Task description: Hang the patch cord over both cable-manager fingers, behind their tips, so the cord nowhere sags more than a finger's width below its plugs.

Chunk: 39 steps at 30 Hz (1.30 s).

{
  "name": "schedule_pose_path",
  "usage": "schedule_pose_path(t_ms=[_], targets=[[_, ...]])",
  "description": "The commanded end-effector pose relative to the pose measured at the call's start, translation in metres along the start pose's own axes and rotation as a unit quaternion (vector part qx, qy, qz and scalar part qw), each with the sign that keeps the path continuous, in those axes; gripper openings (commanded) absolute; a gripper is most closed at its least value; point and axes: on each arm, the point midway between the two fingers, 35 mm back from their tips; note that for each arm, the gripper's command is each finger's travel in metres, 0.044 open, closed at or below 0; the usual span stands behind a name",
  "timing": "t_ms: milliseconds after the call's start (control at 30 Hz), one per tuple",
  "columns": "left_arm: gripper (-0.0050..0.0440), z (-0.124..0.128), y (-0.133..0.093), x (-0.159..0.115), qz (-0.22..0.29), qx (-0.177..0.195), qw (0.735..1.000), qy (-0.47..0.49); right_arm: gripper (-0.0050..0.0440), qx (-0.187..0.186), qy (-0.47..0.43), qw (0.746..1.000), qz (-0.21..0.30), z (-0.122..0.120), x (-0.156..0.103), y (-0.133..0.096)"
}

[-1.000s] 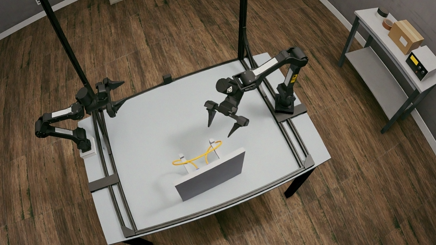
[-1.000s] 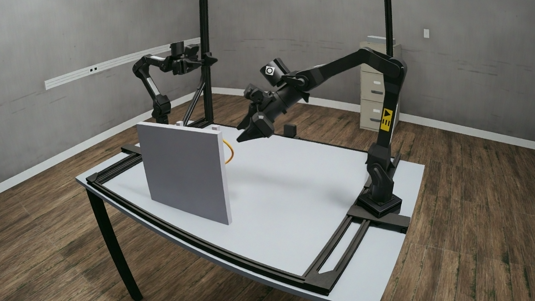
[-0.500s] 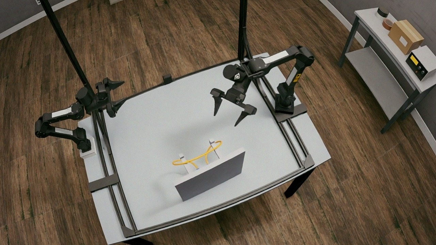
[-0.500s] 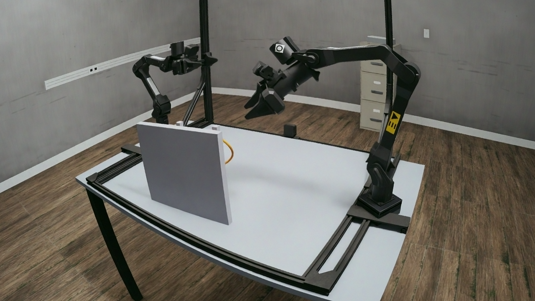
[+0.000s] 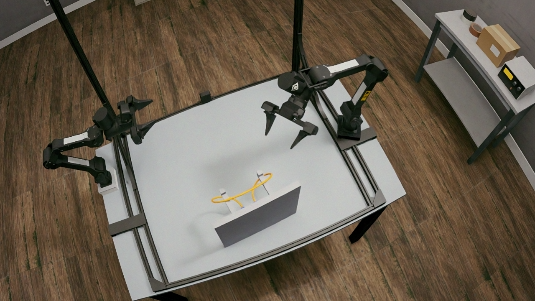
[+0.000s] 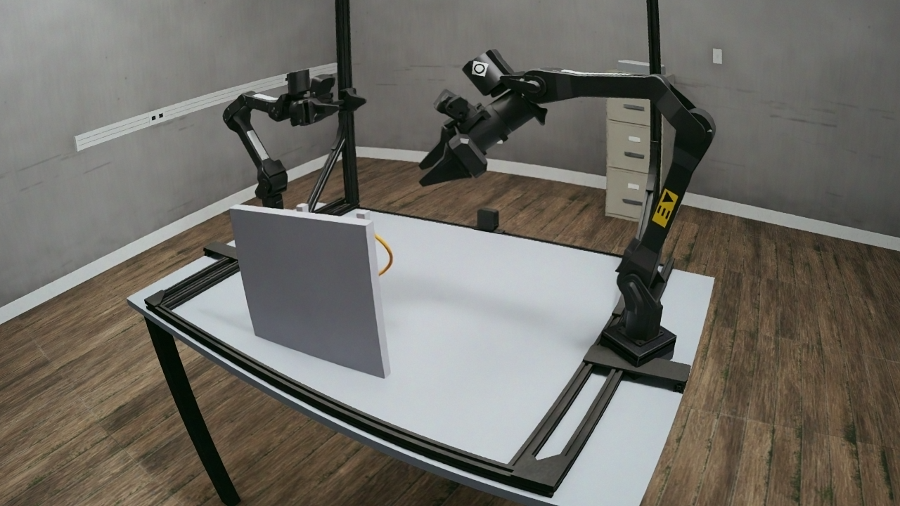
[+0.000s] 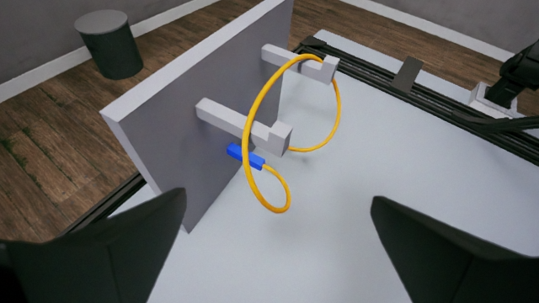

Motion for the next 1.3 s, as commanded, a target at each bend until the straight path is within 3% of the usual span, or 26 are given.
schedule_pose_path(t_ms=[0, 367, 433, 467, 867, 1000, 1067, 1267], targets=[[0.044, -0.028, -0.02, -0.006, -0.02, -0.084, 0.996, 0.019, 0.044, 0.0, 0.001, 1.0, -0.004, 0.0, 0.002, -0.002], [0.044, -0.082, -0.062, -0.031, -0.053, -0.251, 0.964, 0.074, 0.044, 0.0, 0.001, 1.0, -0.004, 0.0, 0.002, -0.002], [0.044, -0.082, -0.062, -0.031, -0.053, -0.251, 0.964, 0.074, 0.044, 0.0, 0.001, 1.0, -0.004, 0.0, 0.002, -0.002], [0.044, -0.093, -0.074, -0.035, -0.067, -0.289, 0.951, 0.083, 0.044, 0.0, 0.001, 1.0, -0.004, 0.0, 0.002, -0.002], [0.044, -0.126, -0.135, -0.065, -0.116, -0.45, 0.875, 0.133, 0.044, 0.0, 0.001, 1.0, -0.004, 0.0, 0.002, -0.002], [0.044, -0.128, -0.141, -0.07, -0.119, -0.464, 0.866, 0.139, 0.044, 0.0, 0.001, 1.0, -0.004, 0.0, 0.002, -0.002], [0.044, -0.134, -0.164, -0.073, -0.147, -0.511, 0.835, 0.143, 0.044, 0.0, 0.001, 1.0, -0.004, 0.0, 0.002, -0.002], [0.044, -0.137, -0.191, -0.084, -0.172, -0.564, 0.793, 0.155, 0.044, 0.0, 0.001, 1.0, -0.004, 0.0, 0.002, -0.002]])
Point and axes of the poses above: on each arm, the point midway between the two fingers, 35 mm back from their tips, its own y axis out along the fingers, its own z axis across the jaws, x = y × z, and after that the axes turned 10 degrees about -y, right-handed
